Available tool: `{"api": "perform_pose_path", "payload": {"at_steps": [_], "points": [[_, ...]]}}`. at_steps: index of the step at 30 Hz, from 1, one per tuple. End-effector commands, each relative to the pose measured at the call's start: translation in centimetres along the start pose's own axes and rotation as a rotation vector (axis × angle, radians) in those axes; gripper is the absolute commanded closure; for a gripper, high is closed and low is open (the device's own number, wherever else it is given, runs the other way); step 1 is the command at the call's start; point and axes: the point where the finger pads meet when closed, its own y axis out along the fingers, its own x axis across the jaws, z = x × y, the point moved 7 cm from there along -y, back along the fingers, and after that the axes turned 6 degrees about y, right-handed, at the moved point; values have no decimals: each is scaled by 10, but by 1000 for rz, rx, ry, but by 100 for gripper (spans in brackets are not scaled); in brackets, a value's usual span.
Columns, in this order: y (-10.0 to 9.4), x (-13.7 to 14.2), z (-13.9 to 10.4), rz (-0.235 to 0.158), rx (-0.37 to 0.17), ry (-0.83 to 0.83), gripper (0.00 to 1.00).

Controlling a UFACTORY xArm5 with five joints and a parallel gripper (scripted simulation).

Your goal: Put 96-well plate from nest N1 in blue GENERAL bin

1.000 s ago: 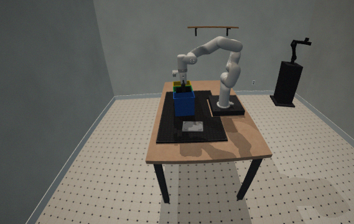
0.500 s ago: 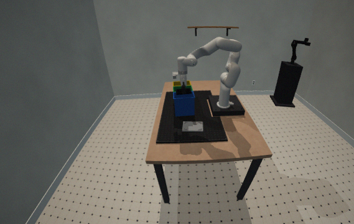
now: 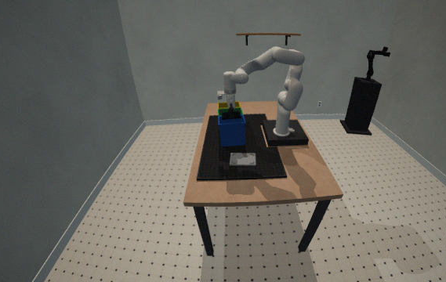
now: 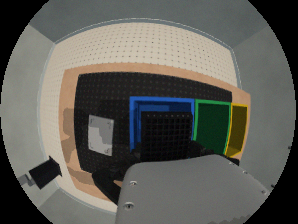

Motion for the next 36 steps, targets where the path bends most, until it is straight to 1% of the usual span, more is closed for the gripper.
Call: {"api": "perform_pose_path", "payload": {"at_steps": [1,36], "points": [[-1,0,1,0,4,0,100],[4,0,1,0,4,0,100]]}}
